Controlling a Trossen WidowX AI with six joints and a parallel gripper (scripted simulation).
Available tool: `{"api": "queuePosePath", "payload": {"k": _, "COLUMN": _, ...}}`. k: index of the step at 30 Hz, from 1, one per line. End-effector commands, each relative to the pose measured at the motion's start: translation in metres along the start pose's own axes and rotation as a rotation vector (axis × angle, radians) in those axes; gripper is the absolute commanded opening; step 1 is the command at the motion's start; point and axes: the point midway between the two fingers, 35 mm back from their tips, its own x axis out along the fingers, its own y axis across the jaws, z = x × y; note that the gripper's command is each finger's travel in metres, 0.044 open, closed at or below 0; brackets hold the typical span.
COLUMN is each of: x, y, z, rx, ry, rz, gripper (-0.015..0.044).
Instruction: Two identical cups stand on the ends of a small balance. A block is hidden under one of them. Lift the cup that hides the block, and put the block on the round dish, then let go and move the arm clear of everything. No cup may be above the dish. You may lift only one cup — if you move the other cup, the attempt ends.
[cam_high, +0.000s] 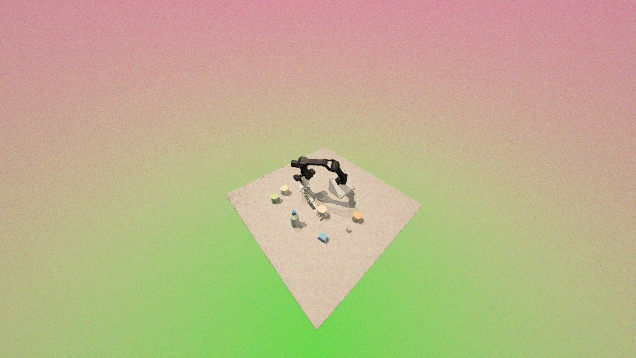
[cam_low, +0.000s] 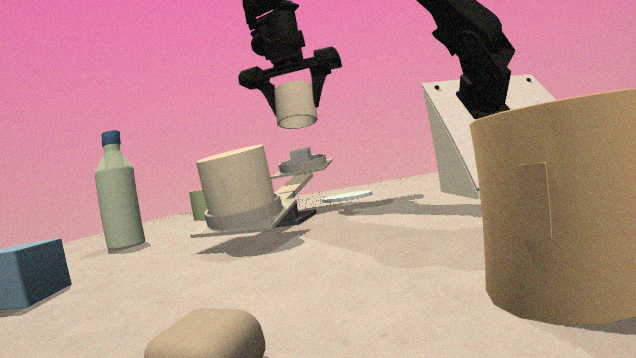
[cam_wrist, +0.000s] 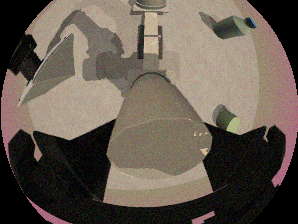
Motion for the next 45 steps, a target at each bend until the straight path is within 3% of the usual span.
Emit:
{"api": "queuePosePath", "payload": {"k": 1, "x": 0.000, "y": 0.000, "z": 0.000, "rx": 0.001, "ry": 0.000, "rz": -0.001, "gripper": 0.0000}}
{"api": "queuePosePath", "payload": {"k": 18, "x": 0.001, "y": 0.001, "z": -0.003, "rx": 0.002, "ry": 0.001, "rz": -0.001, "gripper": 0.0000}}
{"api": "queuePosePath", "payload": {"k": 33, "x": 0.077, "y": 0.127, "z": -0.150, "rx": 0.000, "ry": 0.025, "rz": -0.007, "gripper": 0.0000}}
{"api": "queuePosePath", "payload": {"k": 45, "x": 0.113, "y": 0.141, "z": -0.159, "rx": -0.002, "ry": 0.022, "rz": -0.006, "gripper": 0.0000}}
